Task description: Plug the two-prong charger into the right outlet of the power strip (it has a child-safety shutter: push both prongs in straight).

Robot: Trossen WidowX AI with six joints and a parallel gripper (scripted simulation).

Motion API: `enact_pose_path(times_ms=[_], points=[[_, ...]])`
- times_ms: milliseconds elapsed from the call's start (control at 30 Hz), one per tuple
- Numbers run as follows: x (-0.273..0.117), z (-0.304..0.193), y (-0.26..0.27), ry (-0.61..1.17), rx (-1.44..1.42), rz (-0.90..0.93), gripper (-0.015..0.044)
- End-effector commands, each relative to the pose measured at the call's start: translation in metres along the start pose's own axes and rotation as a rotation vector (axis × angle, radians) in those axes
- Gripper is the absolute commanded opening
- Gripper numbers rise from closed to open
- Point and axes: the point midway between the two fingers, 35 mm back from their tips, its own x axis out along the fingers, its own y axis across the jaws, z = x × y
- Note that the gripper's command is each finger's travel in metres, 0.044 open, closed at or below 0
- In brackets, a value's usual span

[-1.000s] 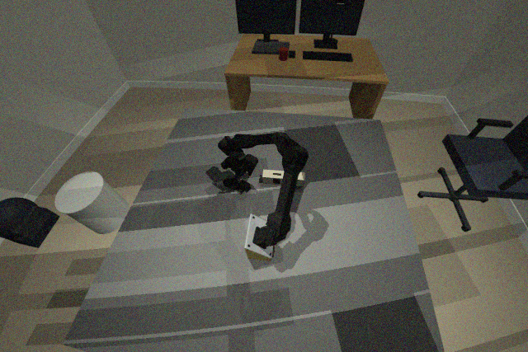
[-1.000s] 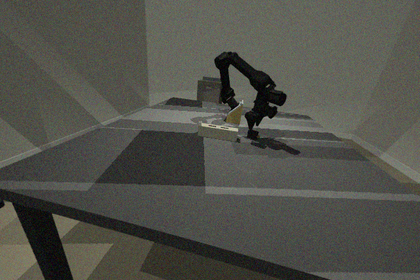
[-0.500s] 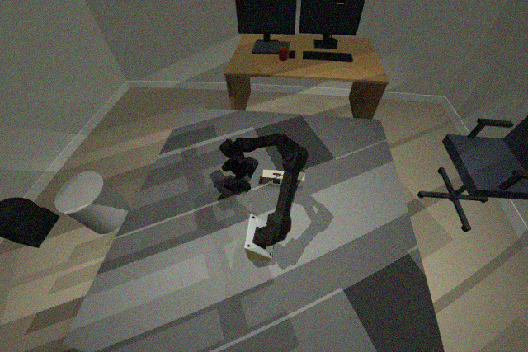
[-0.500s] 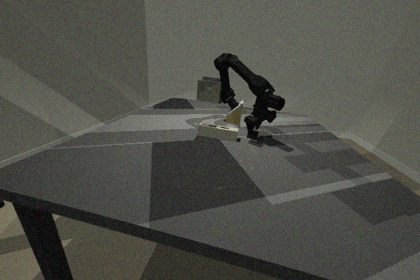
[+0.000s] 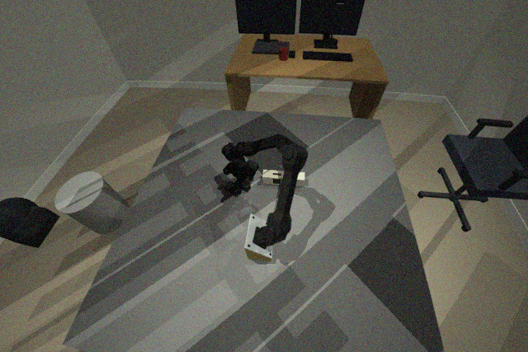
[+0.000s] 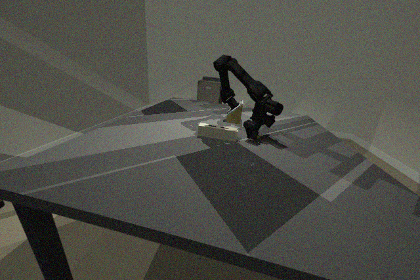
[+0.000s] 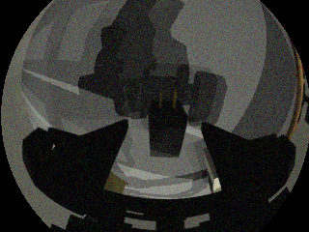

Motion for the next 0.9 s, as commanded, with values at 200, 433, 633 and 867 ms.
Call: enact_pose_path(times_ms=[200, 433, 633, 867], points=[[0.001, 0.000, 0.000, 0.001, 0.000, 0.000, 0.0282], [0.001, 0.000, 0.000, 0.001, 0.000, 0.000, 0.0118], [-0.001, 0.000, 0.000, 0.001, 0.000, 0.000, 0.0039], [-0.033, -0.003, 0.000, 0.001, -0.004, -0.002, 0.0000]])
